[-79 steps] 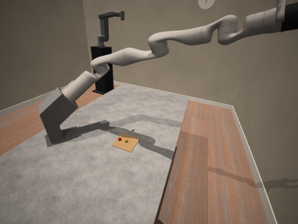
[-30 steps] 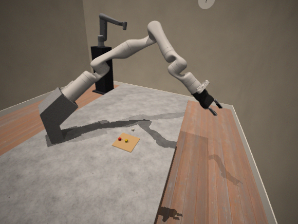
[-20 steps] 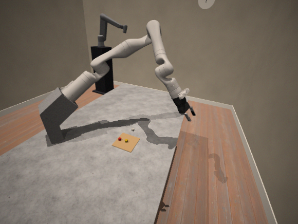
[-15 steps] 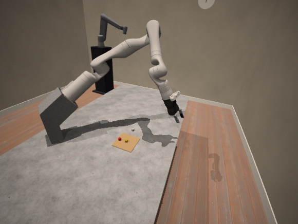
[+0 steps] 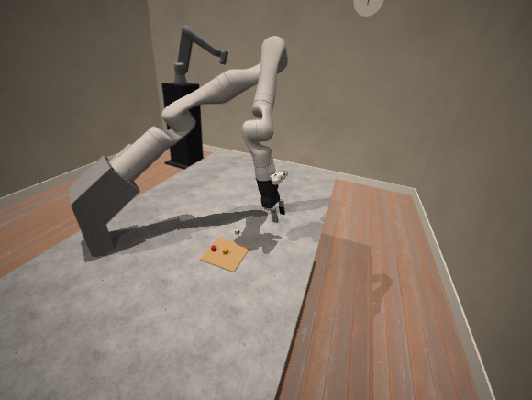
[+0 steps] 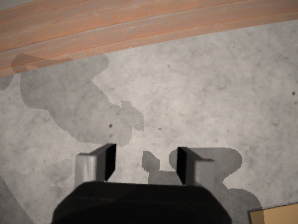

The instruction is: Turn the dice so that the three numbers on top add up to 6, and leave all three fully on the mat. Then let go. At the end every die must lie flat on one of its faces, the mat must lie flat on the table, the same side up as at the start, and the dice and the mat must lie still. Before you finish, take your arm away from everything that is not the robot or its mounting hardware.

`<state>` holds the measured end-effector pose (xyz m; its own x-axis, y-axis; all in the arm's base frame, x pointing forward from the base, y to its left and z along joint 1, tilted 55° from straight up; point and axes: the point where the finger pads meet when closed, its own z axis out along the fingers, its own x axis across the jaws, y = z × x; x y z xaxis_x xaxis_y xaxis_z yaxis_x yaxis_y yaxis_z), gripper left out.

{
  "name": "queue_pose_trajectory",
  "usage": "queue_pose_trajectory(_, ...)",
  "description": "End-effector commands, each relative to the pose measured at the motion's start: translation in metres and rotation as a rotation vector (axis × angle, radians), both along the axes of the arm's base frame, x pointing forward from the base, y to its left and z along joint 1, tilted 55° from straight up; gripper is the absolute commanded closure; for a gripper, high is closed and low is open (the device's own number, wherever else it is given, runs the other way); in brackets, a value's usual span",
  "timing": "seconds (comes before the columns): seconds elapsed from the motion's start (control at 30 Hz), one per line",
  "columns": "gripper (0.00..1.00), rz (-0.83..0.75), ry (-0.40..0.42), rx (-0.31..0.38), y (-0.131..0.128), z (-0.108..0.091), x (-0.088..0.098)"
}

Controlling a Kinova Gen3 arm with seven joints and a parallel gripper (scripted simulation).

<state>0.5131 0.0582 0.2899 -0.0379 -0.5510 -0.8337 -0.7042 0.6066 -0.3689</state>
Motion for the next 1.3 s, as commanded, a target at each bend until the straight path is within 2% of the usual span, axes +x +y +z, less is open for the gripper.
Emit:
queue_pose_trajectory(0.0, 0.00, 0.030, 0.025, -0.020, 0.010, -0.021, -0.020)
queue_pose_trajectory(0.07, 0.00, 0.030, 0.025, -0.020, 0.010, -0.021, -0.020)
queue_pose_trajectory(0.33, 0.00, 0.124, 0.047, -0.105, 0.028, -0.062, -0.064)
queue_pose_trajectory(0.57, 0.00, 0.181, 0.057, -0.157, 0.036, -0.086, -0.090)
queue_pose_trajectory(0.97, 0.00, 0.225, 0.064, -0.197, 0.041, -0.104, -0.111)
queue_pose_trajectory(1.27, 0.00, 0.237, 0.066, -0.208, 0.042, -0.109, -0.117)
